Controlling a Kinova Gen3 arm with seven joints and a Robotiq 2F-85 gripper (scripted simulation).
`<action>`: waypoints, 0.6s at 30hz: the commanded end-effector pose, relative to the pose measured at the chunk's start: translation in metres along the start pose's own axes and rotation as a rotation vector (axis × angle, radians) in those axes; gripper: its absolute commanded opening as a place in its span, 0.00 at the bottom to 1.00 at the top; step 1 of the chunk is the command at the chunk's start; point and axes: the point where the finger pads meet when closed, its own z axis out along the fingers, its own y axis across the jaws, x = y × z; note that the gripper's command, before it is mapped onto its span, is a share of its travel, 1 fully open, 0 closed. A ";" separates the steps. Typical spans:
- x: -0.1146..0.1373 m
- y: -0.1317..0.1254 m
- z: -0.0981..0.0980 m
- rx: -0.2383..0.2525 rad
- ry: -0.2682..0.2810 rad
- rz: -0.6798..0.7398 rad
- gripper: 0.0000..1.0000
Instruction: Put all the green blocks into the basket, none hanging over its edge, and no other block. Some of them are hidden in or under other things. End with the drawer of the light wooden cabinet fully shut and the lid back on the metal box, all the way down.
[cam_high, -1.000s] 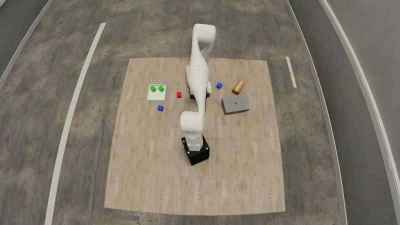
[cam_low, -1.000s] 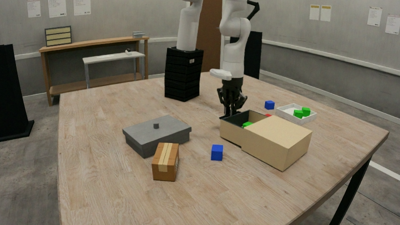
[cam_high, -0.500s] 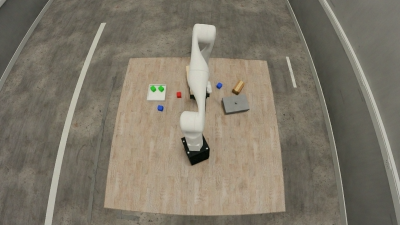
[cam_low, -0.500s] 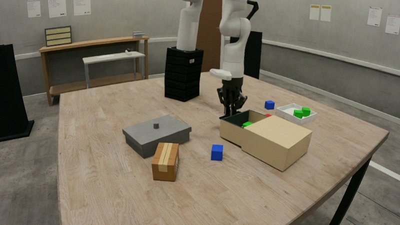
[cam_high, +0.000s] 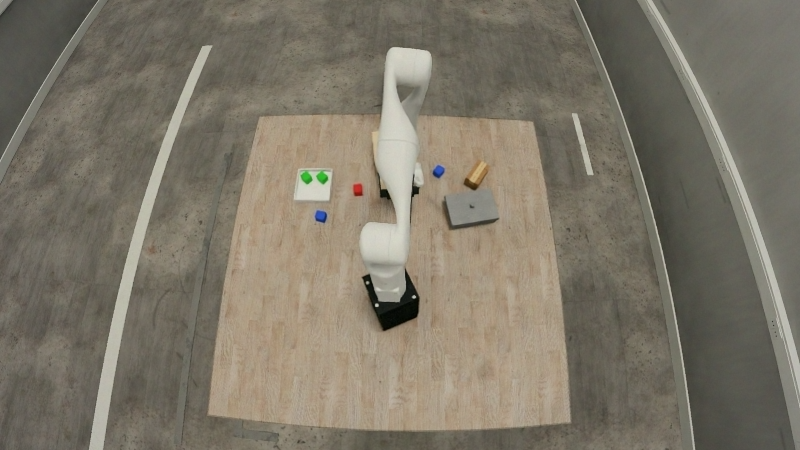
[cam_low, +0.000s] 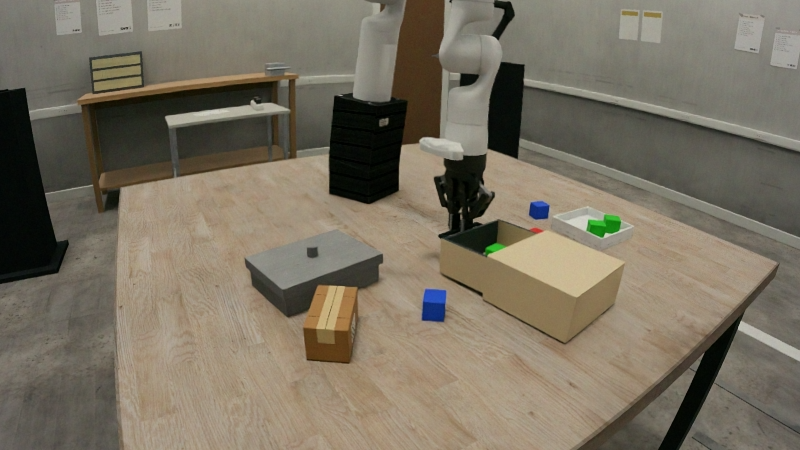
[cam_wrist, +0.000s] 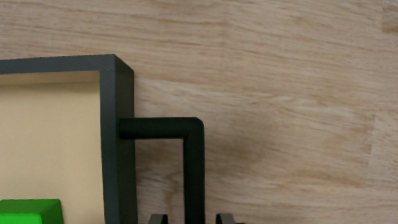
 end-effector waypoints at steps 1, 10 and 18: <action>0.000 -0.001 -0.002 0.001 0.000 0.000 0.30; 0.000 -0.001 -0.011 0.001 0.000 0.000 0.30; 0.000 -0.001 -0.033 0.001 0.000 0.000 0.30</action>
